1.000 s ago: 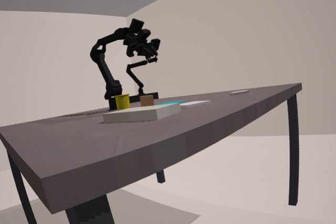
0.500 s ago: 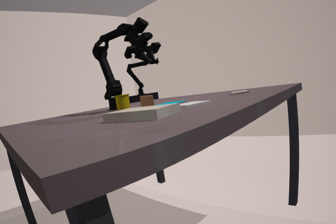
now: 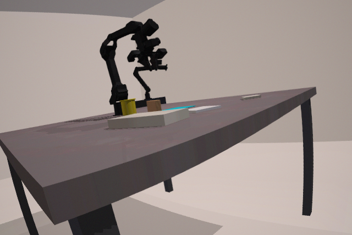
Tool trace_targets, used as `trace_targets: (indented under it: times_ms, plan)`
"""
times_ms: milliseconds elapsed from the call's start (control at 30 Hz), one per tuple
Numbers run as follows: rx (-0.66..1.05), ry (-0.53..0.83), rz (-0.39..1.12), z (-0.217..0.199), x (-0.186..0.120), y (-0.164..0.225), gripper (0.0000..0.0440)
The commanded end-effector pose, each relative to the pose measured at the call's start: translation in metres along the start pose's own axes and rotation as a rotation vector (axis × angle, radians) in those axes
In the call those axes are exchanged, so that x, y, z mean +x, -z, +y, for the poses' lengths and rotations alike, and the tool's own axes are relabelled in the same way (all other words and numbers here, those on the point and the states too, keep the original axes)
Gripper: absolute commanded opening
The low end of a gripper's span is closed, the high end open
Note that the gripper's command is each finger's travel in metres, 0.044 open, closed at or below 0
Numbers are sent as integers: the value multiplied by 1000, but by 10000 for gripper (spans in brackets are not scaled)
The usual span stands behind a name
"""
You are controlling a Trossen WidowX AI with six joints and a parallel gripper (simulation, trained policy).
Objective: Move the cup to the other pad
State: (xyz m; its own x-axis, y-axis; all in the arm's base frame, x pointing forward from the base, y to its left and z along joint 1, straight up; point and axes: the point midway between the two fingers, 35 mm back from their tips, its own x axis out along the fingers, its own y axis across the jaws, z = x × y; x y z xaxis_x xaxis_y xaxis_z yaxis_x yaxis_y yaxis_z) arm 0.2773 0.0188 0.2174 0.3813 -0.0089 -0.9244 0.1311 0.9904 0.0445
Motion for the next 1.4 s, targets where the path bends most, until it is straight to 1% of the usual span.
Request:
trace_targets:
  times_ms: [0,400,700,967,1367]
  plan:
    - [-12,17,38,-4,2,2,118]
    - [-35,72,213,-23,10,19,129]
    - [-33,102,315,-38,19,27,129]
    - [-22,121,371,-51,30,33,130]
    - [-16,139,429,-71,54,42,148]
